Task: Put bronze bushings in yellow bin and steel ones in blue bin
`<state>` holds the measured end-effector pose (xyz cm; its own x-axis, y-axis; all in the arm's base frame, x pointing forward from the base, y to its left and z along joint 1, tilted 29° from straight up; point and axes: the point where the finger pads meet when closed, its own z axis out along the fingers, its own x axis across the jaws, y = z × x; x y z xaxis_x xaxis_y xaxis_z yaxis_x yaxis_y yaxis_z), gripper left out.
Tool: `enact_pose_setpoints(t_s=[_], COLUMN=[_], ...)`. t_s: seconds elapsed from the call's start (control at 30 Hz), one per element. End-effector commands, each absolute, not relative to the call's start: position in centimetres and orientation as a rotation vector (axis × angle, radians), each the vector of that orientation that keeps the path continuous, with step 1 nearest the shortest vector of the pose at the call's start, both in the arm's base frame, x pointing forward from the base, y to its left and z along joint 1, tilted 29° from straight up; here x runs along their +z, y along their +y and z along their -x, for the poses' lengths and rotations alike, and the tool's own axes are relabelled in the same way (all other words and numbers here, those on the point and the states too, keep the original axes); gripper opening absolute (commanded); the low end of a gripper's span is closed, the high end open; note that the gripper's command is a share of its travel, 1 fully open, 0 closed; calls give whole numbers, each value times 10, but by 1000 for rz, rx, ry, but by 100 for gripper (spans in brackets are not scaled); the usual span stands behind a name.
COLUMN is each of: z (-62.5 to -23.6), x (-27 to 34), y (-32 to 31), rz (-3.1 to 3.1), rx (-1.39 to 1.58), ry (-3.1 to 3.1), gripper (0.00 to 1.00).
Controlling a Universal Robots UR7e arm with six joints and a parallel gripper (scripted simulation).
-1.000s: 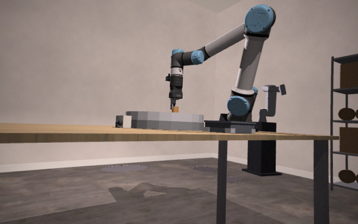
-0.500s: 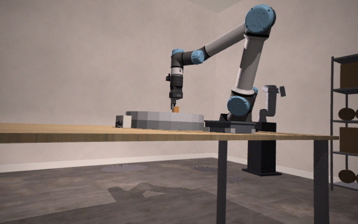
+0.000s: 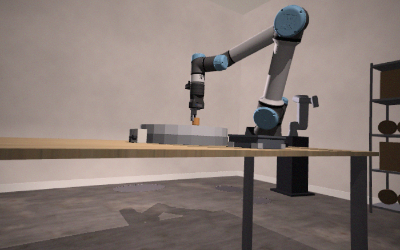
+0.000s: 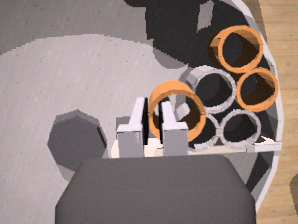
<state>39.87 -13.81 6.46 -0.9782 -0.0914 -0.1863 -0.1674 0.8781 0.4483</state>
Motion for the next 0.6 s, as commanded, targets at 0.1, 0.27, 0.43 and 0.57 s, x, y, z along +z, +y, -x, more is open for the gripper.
enact_pose_setpoints(t_s=[0.1,0.27,0.43,0.57], z=[-397,-396,-395,-395], x=[76,82,91,93], y=[-145,-148,-152,-154], rz=[201,201,201,201], rx=[707,705,703,702], ry=[2888,2888,2888,2888], gripper=[0,0,0,0])
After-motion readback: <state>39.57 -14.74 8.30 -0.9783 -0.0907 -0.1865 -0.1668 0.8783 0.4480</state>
